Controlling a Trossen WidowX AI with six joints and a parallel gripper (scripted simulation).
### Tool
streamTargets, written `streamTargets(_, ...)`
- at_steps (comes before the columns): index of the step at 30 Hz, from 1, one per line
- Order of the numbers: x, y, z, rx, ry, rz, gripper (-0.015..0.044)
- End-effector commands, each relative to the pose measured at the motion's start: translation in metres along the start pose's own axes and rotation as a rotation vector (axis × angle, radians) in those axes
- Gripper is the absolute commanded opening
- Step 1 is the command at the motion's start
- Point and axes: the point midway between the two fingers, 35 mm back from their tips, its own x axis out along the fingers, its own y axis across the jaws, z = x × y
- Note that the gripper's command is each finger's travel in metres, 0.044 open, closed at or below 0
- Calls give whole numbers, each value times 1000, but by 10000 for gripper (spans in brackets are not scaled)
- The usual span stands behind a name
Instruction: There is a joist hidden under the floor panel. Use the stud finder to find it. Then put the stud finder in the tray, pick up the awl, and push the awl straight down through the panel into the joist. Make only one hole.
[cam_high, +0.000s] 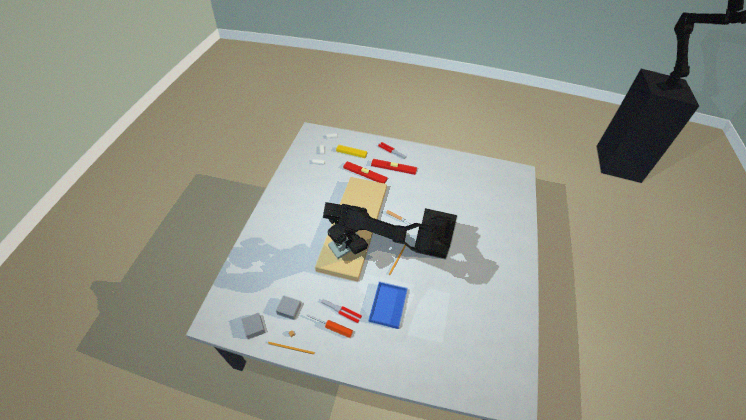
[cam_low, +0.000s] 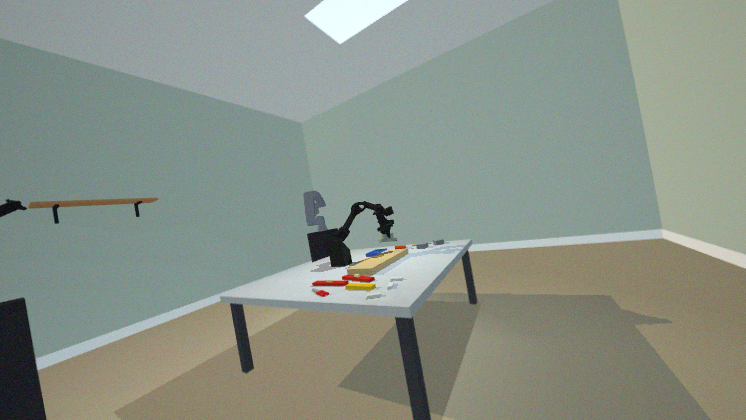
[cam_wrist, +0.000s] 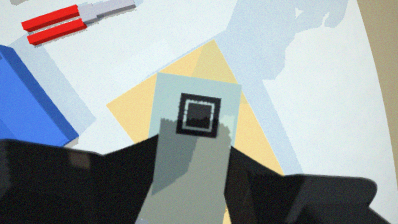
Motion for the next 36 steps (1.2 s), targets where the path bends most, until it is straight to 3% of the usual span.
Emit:
streamTargets(1, -1, 27, 9, -64, -19, 15, 0)
streamTargets(18, -5, 132, 17, -308, -74, 104, 0)
streamTargets(36, -21, 230, -5, -550, -159, 225, 0)
